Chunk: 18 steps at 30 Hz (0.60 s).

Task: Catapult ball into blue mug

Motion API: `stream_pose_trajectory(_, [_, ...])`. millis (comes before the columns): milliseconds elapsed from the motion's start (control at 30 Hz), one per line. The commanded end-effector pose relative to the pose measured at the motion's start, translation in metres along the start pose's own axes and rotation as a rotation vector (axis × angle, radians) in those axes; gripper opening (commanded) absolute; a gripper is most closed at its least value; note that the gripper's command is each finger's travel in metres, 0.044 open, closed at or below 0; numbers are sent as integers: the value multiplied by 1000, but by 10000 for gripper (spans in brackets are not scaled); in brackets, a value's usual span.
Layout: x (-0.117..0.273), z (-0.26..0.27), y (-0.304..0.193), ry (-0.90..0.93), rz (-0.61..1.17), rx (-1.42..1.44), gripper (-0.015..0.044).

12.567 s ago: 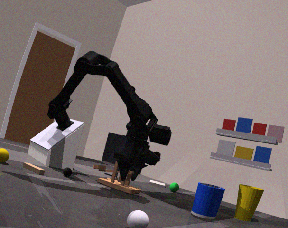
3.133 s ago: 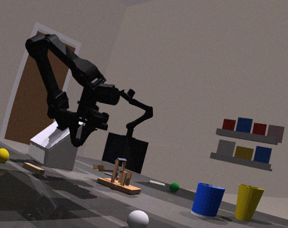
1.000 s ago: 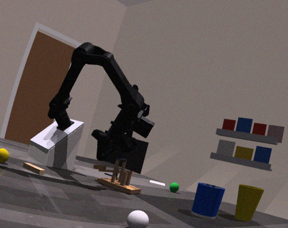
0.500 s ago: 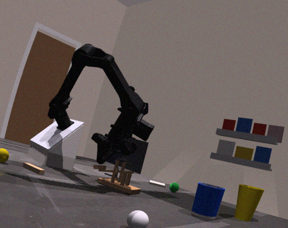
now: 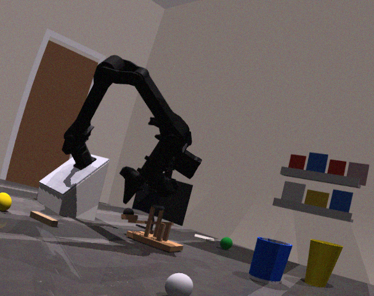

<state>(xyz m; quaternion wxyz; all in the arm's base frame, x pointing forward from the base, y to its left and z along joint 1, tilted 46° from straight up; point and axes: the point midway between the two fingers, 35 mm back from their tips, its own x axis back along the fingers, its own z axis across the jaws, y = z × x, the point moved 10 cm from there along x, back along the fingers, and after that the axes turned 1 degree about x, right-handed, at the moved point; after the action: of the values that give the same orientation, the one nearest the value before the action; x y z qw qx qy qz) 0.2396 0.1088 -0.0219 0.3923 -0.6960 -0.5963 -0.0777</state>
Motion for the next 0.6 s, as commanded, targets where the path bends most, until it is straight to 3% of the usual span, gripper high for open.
stream_pose_trajectory(0, [56, 1, -15, 9, -25, -5, 394])
stream_pose_trajectory(67, [84, 1, -29, 6, -22, -3, 440])
stream_pose_trajectory(167, [93, 1, -34, 5, -20, -3, 440])
stream_pose_trajectory(200, [72, 3, -22, 5, -36, 4, 440])
stream_pose_trajectory(233, [74, 4, -18, 11, -52, 7, 440])
stream_pose_trajectory(567, [126, 12, 54, 88, -370, 45, 440])
